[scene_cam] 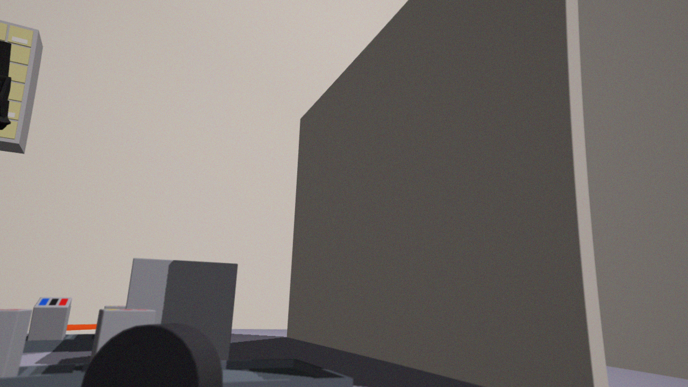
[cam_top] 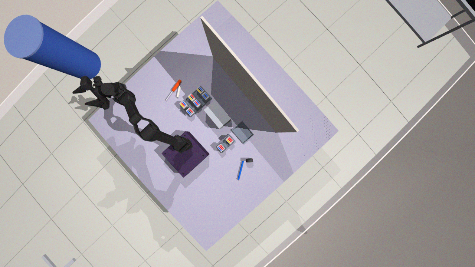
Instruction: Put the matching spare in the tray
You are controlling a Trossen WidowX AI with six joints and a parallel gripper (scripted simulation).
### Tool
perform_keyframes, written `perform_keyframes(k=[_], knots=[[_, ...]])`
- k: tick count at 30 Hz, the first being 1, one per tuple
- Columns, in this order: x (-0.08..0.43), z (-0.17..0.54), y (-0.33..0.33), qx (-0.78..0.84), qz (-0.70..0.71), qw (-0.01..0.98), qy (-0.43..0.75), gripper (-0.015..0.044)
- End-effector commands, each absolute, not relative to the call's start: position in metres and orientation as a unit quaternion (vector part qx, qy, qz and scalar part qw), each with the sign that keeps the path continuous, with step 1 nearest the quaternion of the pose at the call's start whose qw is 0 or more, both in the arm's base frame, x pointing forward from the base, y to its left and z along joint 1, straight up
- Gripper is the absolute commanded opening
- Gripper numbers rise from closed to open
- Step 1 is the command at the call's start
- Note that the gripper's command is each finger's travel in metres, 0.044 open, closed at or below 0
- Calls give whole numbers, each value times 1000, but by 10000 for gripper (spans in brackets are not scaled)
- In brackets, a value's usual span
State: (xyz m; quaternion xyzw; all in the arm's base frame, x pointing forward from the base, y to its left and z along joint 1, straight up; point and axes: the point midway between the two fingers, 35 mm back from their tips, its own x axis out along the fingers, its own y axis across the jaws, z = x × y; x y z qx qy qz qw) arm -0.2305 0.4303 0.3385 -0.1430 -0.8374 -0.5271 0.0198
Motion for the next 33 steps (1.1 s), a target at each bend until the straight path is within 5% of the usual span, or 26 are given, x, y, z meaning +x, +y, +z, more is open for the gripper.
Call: perform_keyframes(k=[1,8,19,33], knots=[[-231,338,430,-143,-527,20,-837,426],[-222,338,437,-155,-530,9,-834,440],[-67,326,504,-309,-544,-161,-763,440],[53,306,515,-395,-505,-291,-710,440]])
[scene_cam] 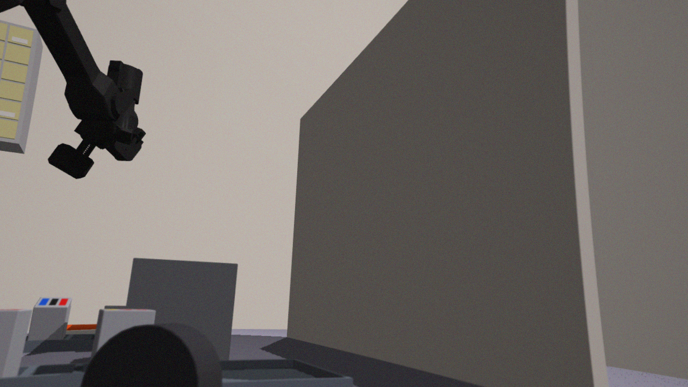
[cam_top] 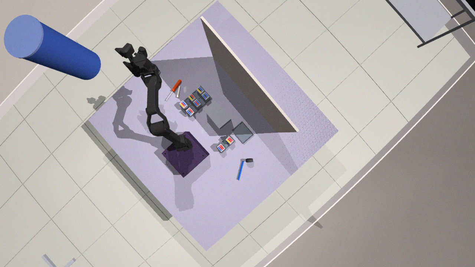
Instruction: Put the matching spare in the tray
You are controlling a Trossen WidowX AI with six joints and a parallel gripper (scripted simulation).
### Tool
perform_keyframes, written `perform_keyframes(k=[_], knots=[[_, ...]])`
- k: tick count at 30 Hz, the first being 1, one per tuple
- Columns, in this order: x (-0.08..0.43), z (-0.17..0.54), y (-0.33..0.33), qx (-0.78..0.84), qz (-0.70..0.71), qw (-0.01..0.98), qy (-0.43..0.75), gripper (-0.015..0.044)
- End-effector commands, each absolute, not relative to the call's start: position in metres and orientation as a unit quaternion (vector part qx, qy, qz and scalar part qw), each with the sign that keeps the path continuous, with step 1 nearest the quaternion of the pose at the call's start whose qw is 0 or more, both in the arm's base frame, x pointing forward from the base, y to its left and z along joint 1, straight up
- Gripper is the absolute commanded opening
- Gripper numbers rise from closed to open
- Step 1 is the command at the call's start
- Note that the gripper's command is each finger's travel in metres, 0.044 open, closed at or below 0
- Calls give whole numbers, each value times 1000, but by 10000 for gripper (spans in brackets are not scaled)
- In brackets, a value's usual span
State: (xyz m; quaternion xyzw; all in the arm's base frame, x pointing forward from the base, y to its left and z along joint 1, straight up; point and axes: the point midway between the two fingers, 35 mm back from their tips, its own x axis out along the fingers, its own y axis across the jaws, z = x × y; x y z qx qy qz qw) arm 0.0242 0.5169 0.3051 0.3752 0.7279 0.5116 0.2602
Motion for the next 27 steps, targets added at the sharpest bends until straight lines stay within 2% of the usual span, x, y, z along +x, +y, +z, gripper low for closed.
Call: perform_keyframes(k=[1,4,12,19,27], knots=[[59,304,515,398,503,301,706,440],[81,298,515,407,494,334,692,440],[209,252,483,410,416,528,616,440],[300,213,415,348,320,667,575,440],[361,178,313,231,209,760,571,440]])
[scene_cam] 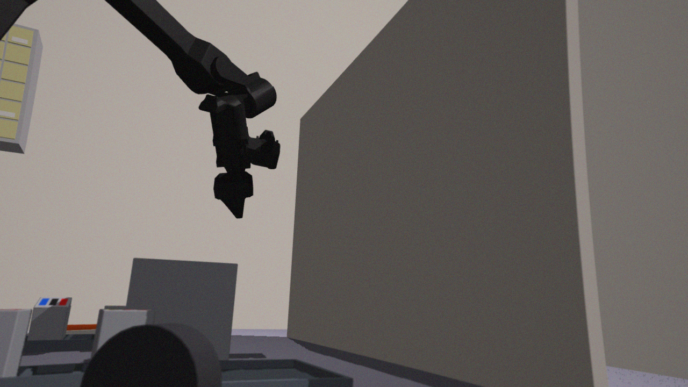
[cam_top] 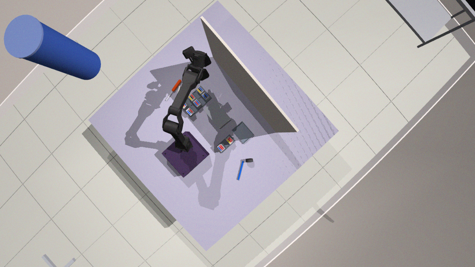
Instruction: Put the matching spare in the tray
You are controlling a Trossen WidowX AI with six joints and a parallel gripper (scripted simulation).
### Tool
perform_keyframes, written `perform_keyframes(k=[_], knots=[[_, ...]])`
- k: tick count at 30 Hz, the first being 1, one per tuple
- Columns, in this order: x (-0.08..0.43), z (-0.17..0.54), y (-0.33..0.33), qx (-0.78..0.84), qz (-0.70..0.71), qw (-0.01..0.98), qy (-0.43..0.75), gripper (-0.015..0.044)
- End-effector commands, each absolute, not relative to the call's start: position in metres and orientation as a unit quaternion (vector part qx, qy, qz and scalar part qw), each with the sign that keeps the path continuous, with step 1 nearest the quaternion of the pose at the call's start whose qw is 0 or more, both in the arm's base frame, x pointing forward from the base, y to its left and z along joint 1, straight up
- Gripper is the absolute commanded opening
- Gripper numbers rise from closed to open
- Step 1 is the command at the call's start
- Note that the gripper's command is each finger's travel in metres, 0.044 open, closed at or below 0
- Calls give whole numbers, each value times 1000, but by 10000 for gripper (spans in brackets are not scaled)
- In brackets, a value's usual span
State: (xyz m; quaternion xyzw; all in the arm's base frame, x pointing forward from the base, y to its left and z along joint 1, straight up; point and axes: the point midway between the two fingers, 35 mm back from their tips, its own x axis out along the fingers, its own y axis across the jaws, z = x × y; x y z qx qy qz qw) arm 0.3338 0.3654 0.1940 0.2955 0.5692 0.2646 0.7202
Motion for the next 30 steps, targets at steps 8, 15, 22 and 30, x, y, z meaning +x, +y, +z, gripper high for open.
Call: perform_keyframes(k=[8,15,22,30], knots=[[381,157,193,83,111,777,613,440],[363,154,91,-42,62,728,681,440],[360,155,82,-54,59,720,689,440],[360,155,82,-54,59,720,689,440]])
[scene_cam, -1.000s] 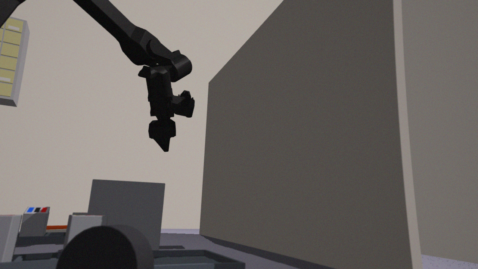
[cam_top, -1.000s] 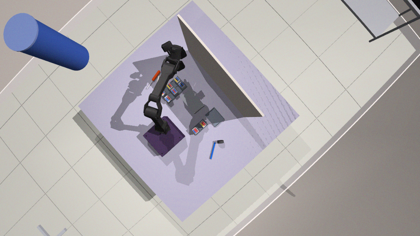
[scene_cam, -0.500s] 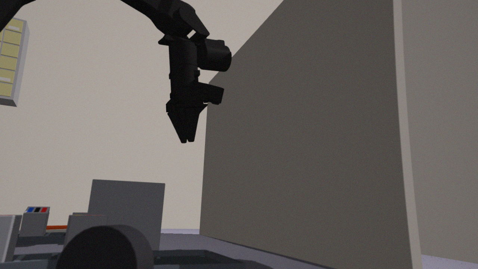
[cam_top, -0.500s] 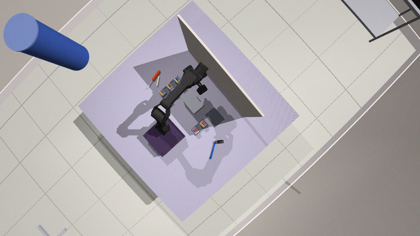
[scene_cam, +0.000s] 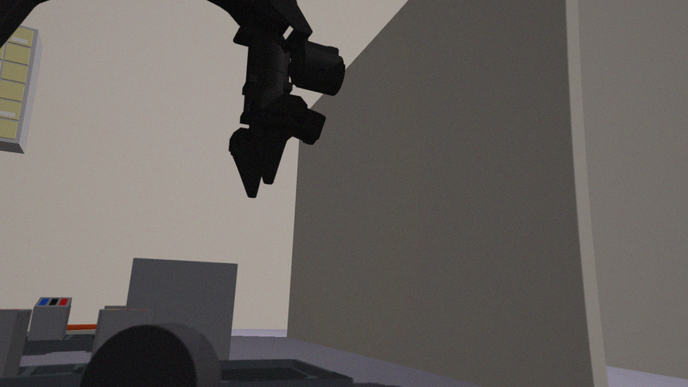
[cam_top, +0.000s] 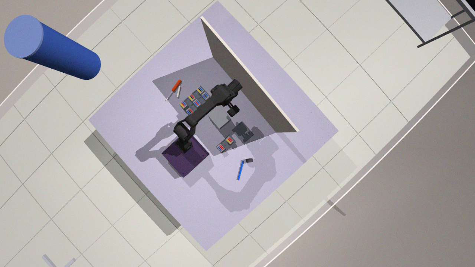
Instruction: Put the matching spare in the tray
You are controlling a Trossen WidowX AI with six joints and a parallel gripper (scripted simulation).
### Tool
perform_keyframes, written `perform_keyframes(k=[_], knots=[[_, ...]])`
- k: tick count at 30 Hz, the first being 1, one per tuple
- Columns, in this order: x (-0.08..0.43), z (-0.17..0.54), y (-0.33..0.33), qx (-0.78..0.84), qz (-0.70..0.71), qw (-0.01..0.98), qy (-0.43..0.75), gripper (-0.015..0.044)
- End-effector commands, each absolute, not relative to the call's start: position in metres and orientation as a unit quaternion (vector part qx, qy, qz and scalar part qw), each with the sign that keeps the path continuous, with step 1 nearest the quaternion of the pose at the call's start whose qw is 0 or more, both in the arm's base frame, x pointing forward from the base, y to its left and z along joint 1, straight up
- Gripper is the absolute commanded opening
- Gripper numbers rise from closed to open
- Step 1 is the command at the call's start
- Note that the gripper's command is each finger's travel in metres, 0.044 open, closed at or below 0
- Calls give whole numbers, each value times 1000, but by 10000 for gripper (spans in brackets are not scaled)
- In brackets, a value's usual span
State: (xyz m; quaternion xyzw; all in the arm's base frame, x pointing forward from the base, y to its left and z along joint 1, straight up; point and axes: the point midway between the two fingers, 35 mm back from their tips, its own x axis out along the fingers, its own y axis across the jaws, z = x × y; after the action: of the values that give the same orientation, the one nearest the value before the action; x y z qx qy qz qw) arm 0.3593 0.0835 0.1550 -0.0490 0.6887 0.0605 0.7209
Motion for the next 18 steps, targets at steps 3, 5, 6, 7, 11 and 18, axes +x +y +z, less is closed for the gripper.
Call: perform_keyframes(k=[3,5,6,7,11,18], knots=[[360,155,82,-54,59,720,689,440],[360,155,82,-54,59,720,689,440],[360,155,82,-54,59,720,689,440],[360,155,82,-54,59,720,689,440],[359,152,93,-83,87,717,686,440],[325,123,198,-343,344,634,602,440]])
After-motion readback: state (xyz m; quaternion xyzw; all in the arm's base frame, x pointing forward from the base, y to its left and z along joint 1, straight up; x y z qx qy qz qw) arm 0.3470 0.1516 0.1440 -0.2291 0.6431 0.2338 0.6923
